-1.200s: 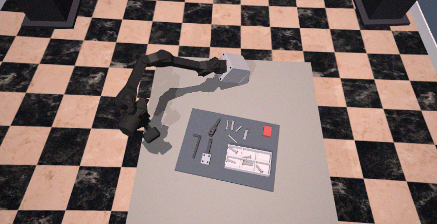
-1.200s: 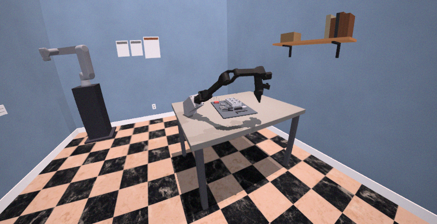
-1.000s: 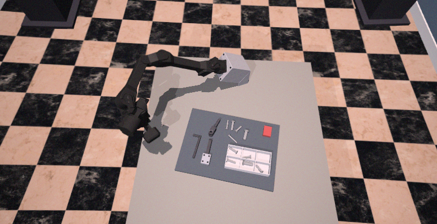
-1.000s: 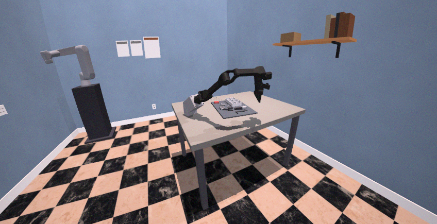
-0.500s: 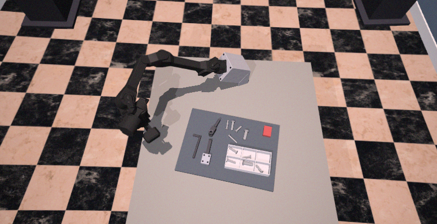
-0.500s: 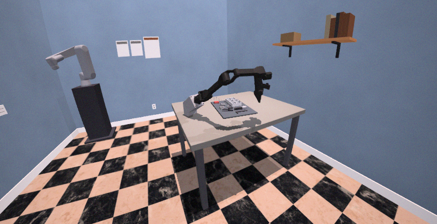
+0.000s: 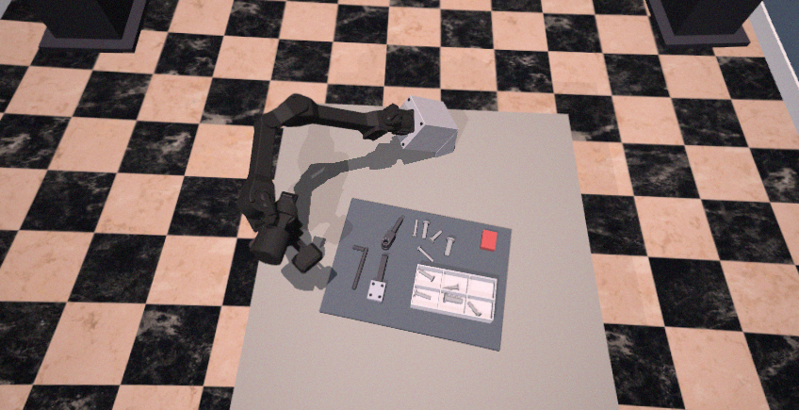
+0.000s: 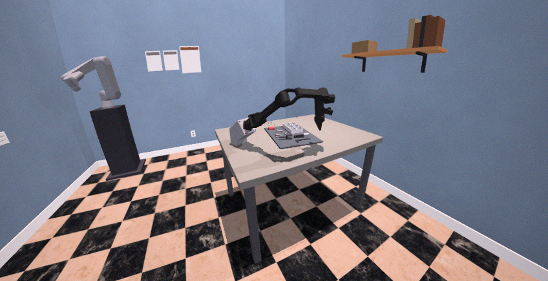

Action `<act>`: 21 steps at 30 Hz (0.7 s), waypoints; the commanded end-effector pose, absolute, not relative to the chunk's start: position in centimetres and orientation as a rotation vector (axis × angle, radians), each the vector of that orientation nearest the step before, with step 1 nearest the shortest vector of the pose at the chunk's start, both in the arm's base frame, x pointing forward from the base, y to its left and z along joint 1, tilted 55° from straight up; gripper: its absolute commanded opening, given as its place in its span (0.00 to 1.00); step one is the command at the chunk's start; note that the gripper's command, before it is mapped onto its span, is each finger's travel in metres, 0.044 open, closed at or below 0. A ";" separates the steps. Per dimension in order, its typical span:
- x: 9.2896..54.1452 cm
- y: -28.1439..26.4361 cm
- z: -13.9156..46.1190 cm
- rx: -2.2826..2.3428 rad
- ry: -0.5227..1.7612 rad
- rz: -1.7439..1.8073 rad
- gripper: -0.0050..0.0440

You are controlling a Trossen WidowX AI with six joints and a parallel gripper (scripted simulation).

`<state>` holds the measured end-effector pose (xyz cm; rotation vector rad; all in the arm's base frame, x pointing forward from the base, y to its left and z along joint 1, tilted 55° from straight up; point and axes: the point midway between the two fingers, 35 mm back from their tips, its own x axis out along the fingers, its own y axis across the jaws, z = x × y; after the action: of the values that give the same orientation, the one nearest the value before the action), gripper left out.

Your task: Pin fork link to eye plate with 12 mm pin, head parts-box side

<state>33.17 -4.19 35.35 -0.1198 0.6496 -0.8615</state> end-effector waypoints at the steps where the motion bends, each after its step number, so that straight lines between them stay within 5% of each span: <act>1: 34.1 -2.7 32.4 -0.131 0.661 -0.835 1.00; 13: 33.4 1.9 16.7 -0.239 0.787 -0.756 1.00; 21: 31.1 2.5 11.3 -0.283 0.829 -0.731 1.00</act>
<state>32.13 1.94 13.94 -0.2681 0.8224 -0.7545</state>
